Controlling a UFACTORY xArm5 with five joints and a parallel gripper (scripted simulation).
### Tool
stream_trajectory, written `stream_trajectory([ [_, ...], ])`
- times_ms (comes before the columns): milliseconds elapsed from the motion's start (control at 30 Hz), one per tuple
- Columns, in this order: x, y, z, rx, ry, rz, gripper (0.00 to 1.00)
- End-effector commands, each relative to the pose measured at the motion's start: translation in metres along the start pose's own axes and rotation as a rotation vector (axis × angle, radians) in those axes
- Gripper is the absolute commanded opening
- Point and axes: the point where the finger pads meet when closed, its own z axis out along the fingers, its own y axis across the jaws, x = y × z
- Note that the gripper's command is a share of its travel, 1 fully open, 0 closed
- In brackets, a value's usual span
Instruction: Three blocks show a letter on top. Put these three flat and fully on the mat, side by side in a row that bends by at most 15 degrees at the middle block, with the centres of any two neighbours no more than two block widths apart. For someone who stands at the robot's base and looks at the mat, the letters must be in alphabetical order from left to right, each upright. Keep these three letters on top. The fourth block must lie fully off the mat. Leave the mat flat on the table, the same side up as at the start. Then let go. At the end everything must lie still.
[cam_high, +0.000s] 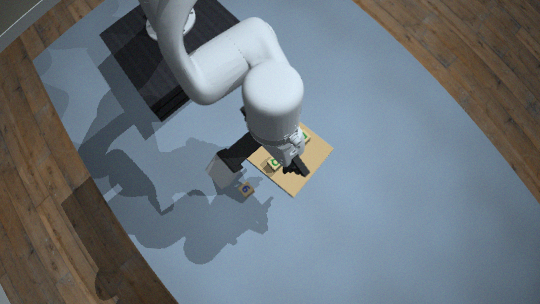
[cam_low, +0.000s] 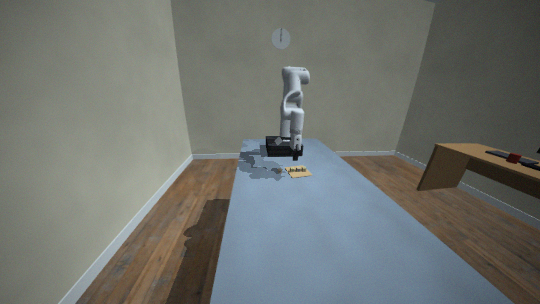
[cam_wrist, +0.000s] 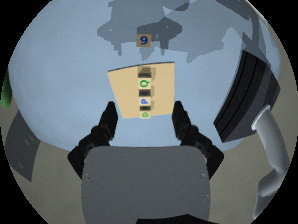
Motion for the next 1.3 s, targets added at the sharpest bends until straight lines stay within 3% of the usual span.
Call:
stream_trajectory([
  [0, 0.000, -0.002, -0.001, 0.004, 0.000, 0.000, 1.00],
  [633, 0.000, -0.002, -0.006, 0.004, 0.000, 0.000, 1.00],
  [900, 0.000, -0.001, -0.028, 0.004, 0.000, 0.000, 1.00],
  [1267, 0.001, -0.001, -0.078, 0.004, 0.000, 0.000, 1.00],
])
